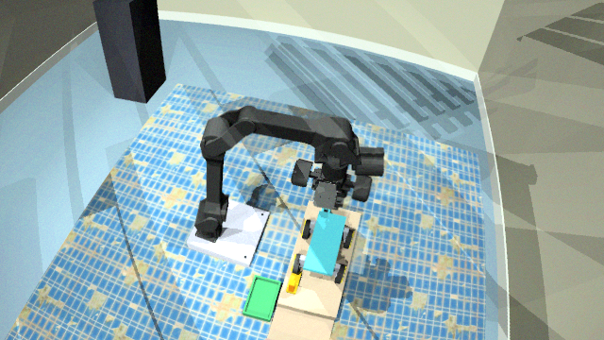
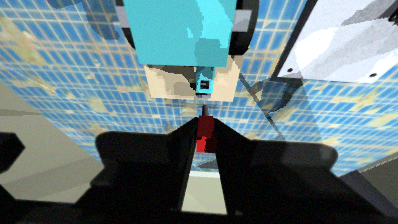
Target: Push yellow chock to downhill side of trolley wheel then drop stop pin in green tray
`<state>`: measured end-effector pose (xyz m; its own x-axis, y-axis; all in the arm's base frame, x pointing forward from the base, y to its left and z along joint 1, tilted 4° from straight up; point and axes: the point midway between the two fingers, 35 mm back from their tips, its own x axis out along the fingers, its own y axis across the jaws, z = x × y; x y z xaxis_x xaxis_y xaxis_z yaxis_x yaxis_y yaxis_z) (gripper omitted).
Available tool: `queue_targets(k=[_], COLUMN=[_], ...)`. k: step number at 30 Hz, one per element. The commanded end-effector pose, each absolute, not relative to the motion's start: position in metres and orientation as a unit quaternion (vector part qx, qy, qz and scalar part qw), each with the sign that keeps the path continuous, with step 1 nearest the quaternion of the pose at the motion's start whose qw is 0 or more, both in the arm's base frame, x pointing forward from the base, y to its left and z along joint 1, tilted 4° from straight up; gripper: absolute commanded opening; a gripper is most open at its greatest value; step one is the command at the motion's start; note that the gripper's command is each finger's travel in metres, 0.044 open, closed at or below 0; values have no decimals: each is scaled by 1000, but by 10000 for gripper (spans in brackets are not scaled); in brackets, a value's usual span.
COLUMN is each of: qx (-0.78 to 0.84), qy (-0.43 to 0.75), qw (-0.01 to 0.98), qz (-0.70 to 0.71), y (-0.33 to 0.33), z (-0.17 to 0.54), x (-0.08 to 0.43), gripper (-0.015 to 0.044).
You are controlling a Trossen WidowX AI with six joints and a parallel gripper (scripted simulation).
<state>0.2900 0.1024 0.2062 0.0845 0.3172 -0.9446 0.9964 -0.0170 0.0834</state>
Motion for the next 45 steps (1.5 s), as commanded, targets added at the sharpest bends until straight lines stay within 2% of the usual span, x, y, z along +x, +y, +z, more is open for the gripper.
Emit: queue_targets(k=[1, 10, 31, 45], qx=[598, 598, 597, 596], qy=[549, 549, 551, 550], qw=[434, 434, 432, 433], qz=[-391, -391, -392, -393], y=[109, 118, 120, 89], z=[209, 212, 202, 197], x=[291, 288, 209, 211], gripper=[0, 0, 0, 0])
